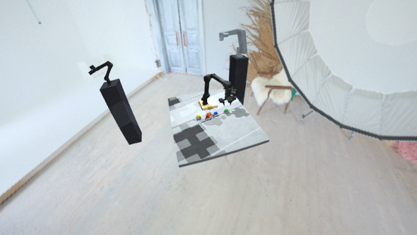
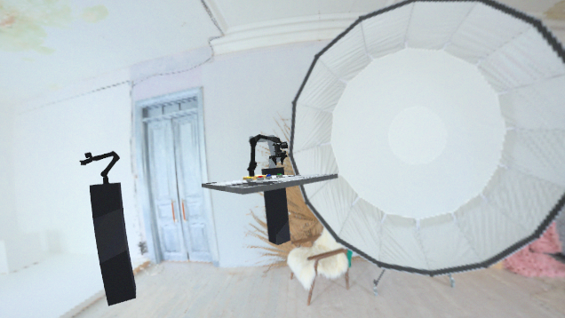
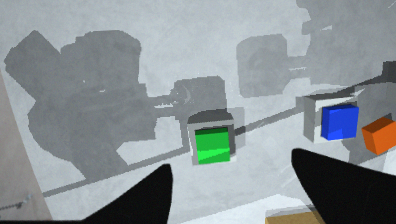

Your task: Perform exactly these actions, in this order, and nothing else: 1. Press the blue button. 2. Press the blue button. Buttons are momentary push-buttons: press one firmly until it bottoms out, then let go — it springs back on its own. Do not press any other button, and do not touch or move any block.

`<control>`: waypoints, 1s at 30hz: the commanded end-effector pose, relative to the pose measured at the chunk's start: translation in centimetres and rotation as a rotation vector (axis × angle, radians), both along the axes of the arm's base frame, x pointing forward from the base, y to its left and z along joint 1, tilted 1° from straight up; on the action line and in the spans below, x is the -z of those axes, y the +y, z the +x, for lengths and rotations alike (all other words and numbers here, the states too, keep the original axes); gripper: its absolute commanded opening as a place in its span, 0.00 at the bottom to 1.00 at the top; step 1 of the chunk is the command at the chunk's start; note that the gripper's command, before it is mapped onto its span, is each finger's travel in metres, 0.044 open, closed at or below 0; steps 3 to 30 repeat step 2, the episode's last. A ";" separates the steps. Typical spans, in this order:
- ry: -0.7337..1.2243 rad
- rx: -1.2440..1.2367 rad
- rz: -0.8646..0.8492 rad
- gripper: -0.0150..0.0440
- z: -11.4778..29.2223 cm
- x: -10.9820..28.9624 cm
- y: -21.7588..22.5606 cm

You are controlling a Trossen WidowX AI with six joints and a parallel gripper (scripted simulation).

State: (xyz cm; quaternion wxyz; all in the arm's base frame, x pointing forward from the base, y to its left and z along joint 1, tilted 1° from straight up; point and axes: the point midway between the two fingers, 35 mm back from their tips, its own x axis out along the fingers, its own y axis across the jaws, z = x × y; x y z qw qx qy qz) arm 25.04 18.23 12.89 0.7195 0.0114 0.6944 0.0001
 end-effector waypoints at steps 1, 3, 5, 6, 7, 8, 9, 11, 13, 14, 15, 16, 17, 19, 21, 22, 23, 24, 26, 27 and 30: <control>0.011 0.016 -0.007 0.93 -0.3 -0.5 1.3; 0.011 0.016 -0.007 0.93 -0.3 -0.5 1.3; 0.011 0.016 -0.007 0.93 -0.3 -0.5 1.3; 0.011 0.016 -0.007 0.93 -0.3 -0.5 1.3; 0.011 0.016 -0.007 0.93 -0.3 -0.5 1.3; 0.011 0.016 -0.007 0.93 -0.3 -0.5 1.3; 0.011 0.016 -0.007 0.93 -0.3 -0.5 1.3; 0.011 0.016 -0.007 0.93 -0.3 -0.5 1.3; 0.011 0.016 -0.007 0.93 -0.3 -0.5 1.3; 0.011 0.016 -0.007 0.93 -0.3 -0.5 1.3; 0.011 0.016 -0.007 0.93 -0.3 -0.5 1.3; 0.011 0.016 -0.007 0.93 -0.3 -0.5 1.3; 0.011 0.016 -0.007 0.93 -0.3 -0.5 1.3; 0.011 0.016 -0.007 0.93 -0.3 -0.5 1.3; 0.011 0.016 -0.007 0.93 -0.3 -0.5 1.3; 0.011 0.016 -0.007 0.93 -0.3 -0.5 1.3; 0.011 0.016 -0.007 0.93 -0.3 -0.5 1.3; 0.011 0.016 -0.007 0.93 -0.3 -0.5 1.3; 0.011 0.016 -0.007 0.93 -0.3 -0.5 1.3; 0.011 0.016 -0.007 0.93 -0.3 -0.5 1.3; 0.011 0.016 -0.007 0.93 -0.3 -0.5 1.3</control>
